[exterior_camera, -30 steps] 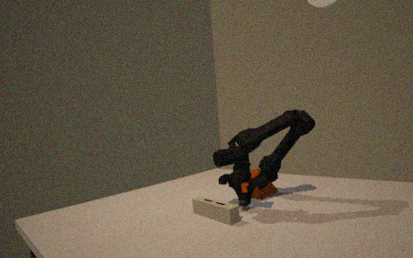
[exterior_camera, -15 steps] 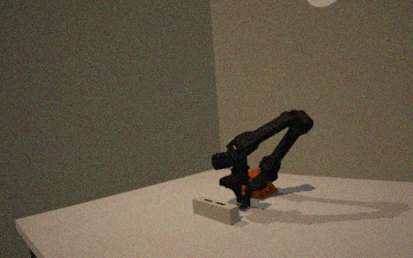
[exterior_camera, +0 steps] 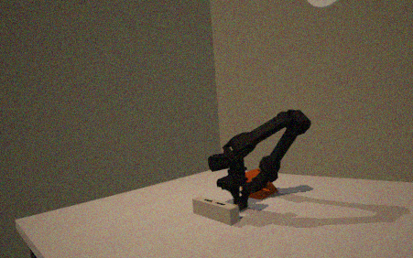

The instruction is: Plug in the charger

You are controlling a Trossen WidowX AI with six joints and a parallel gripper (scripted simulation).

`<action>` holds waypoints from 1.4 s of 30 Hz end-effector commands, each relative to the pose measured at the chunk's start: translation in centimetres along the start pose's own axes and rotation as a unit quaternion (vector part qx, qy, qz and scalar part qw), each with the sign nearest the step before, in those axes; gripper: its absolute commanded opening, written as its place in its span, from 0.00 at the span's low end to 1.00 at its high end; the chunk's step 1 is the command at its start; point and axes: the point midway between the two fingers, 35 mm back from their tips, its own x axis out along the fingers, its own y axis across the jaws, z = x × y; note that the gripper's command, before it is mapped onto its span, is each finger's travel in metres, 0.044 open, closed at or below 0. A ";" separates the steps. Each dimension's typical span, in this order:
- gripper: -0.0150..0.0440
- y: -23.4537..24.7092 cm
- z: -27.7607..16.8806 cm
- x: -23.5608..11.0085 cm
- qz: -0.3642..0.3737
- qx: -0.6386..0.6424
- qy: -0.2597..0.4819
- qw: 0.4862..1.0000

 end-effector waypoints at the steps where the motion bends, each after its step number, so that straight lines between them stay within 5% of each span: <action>1: 0.25 0.0 0.8 -0.2 0.001 0.004 -0.004 1.000; 42: 0.25 -0.2 3.5 -0.1 0.002 0.026 -0.004 1.000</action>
